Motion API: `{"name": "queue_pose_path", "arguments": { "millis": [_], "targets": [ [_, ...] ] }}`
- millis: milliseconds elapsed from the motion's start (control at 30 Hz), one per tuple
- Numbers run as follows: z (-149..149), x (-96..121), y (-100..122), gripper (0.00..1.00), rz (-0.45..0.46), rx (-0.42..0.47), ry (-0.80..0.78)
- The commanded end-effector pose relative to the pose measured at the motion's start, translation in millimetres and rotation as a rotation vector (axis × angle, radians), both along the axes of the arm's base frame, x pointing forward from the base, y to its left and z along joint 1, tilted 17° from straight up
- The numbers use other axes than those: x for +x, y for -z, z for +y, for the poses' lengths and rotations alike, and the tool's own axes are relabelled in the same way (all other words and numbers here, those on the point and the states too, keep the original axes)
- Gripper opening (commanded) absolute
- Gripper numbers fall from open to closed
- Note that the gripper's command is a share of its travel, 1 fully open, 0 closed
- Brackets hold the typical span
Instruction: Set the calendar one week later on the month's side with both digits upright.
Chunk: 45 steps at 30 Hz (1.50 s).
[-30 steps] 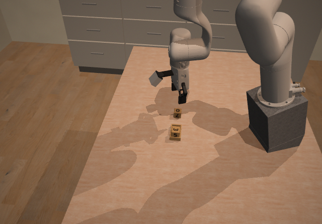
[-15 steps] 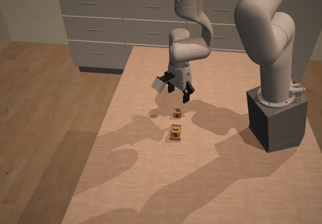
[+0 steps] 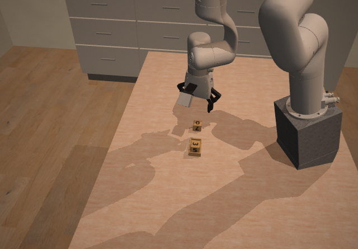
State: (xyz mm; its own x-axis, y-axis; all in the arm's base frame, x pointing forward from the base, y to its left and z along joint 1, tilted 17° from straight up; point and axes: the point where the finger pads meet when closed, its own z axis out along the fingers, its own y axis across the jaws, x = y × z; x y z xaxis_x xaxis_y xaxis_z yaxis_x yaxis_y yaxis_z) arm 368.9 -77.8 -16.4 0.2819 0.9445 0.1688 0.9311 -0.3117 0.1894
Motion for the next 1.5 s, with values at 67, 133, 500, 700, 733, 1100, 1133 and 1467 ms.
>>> {"name": "queue_pose_path", "arguments": {
  "millis": [67,133,500,700,733,1100,1133,1467],
  "targets": [
    [-0.6,0.8,-0.3,1.0,-0.061,-0.04,-0.204],
    [-0.6,0.8,-0.2,1.0,-0.067,-0.054,-0.259],
    [-0.5,1.0,0.3,1.0,-0.095,-0.12,-0.511],
    [-0.4,1.0,0.6,1.0,-0.115,-0.166,-0.687],
    [-0.4,1.1,0.7,1.0,-0.121,-0.18,-0.742],
    [-0.3,1.2,1.2,1.0,-0.149,-0.249,-1.006],
    [-0.3,1.2,1.3,1.0,-0.157,-0.267,-1.074],
    [-0.2,1.3,1.8,1.0,-0.183,-0.333,-1.326]
  ]
}}
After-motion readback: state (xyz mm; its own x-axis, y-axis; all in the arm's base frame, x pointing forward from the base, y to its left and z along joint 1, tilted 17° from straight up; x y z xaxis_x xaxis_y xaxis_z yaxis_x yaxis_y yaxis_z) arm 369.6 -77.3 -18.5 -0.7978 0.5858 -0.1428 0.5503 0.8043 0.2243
